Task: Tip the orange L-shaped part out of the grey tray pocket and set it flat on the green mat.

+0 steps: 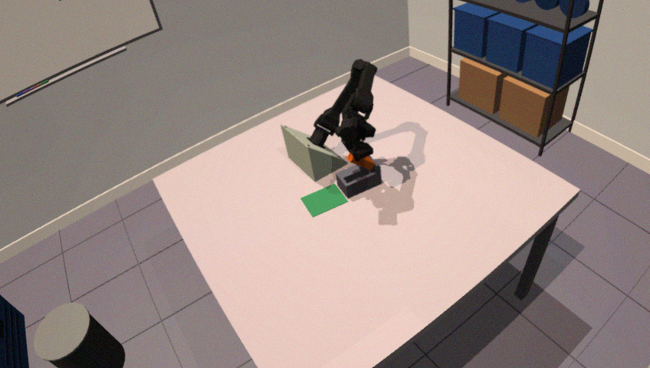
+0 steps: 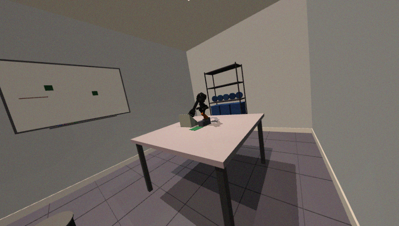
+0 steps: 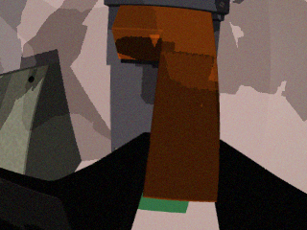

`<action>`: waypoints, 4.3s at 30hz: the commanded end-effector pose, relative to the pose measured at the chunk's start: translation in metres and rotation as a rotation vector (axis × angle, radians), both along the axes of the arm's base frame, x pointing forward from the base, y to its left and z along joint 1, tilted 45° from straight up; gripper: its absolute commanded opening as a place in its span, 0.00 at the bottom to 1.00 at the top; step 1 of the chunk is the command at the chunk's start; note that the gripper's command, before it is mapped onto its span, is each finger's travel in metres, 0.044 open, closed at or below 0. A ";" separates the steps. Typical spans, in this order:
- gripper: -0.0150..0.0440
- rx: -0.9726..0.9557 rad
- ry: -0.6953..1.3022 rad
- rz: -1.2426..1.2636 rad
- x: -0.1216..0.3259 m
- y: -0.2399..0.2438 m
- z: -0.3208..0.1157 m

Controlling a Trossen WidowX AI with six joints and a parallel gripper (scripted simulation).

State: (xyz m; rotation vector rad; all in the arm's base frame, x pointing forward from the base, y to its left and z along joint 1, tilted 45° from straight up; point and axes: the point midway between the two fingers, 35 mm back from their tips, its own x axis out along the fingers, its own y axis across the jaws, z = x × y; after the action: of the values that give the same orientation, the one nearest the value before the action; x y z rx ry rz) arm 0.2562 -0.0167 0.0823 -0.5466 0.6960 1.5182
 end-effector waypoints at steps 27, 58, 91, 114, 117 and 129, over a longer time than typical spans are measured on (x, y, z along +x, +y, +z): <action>0.25 -0.008 -0.006 0.006 -0.008 -0.057 -0.043; 0.25 -0.013 -0.007 0.006 -0.025 -0.121 -0.113; 0.25 -0.012 -0.008 0.006 -0.028 -0.085 -0.150; 0.25 -0.011 -0.009 0.006 -0.030 -0.069 -0.166; 0.25 -0.011 -0.009 0.006 -0.030 -0.069 -0.166; 0.30 -0.014 -0.012 0.013 -0.030 -0.070 -0.166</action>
State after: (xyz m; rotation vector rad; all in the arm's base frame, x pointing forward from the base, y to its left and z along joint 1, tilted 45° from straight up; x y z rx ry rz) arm 0.2266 -0.0867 -0.0836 -0.5717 0.6956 1.5217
